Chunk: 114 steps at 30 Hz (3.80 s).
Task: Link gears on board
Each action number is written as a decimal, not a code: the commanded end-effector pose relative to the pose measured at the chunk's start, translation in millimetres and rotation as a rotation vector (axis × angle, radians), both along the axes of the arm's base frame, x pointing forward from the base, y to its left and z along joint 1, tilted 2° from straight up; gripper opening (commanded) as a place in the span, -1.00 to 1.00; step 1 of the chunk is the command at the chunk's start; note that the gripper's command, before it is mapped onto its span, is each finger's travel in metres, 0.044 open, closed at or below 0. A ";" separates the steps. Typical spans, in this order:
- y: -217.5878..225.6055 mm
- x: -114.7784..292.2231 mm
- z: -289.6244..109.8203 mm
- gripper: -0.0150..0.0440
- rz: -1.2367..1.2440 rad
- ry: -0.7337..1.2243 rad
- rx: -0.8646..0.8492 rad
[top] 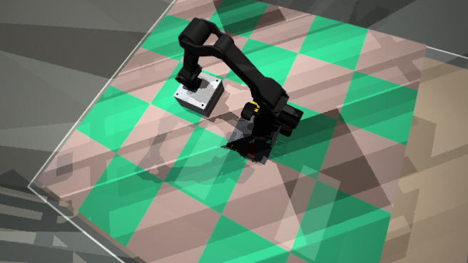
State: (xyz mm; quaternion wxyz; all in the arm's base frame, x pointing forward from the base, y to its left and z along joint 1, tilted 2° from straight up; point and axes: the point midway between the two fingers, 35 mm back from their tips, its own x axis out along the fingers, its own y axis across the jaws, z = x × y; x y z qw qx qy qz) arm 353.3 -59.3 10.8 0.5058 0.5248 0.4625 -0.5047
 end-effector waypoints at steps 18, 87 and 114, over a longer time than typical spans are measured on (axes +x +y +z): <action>0.7 0.1 -2.4 -0.49 0.449 0.012 -0.026; 0.5 -2.6 44.4 -0.02 0.196 0.006 -0.010; 142.7 -46.1 28.0 1.00 2.116 0.042 -0.120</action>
